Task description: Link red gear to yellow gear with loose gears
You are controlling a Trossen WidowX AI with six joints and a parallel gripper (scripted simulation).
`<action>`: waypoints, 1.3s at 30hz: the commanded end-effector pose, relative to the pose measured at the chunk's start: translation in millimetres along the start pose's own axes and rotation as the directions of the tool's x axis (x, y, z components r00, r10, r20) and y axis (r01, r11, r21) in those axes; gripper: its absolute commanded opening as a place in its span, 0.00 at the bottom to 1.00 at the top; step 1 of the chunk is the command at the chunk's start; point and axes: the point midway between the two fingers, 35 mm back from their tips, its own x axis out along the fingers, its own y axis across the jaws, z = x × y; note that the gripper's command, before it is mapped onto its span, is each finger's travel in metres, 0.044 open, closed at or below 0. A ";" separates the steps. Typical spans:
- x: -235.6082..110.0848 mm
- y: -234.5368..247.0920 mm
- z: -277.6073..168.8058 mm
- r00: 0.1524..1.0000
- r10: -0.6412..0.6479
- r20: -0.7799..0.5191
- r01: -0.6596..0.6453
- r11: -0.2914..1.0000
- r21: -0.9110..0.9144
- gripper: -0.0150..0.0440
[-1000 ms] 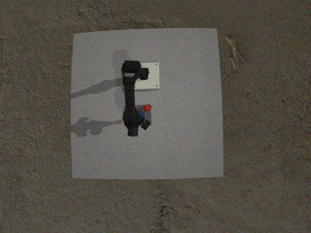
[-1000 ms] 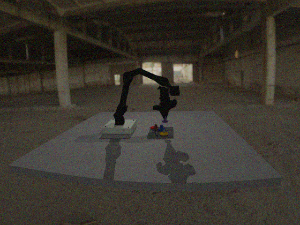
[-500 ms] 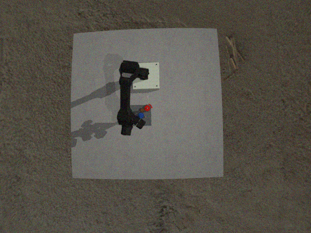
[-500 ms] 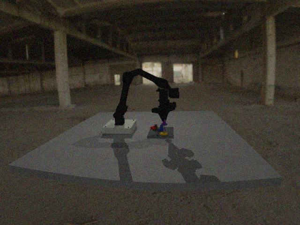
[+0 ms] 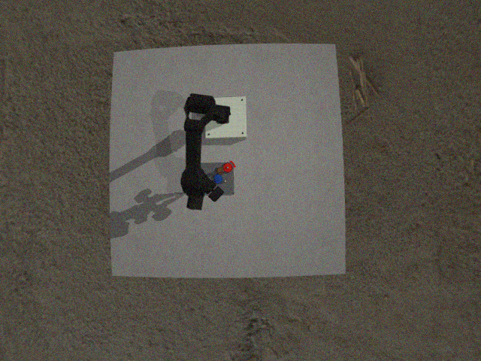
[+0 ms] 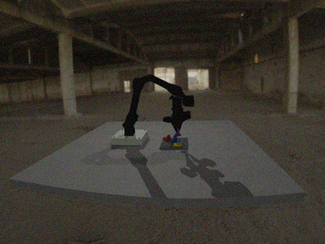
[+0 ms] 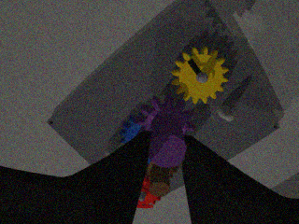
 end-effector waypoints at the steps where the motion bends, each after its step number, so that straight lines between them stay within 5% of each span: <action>1: -0.7 0.6 -0.2 1.000 0.005 -0.003 -0.004 0.996 0.092 0.25; 11: -0.7 0.5 -0.2 1.000 0.005 -0.003 -0.004 0.950 0.312 0.25; 39: 26.9 0.6 0.1 1.000 0.005 -0.003 -0.004 0.980 0.199 0.25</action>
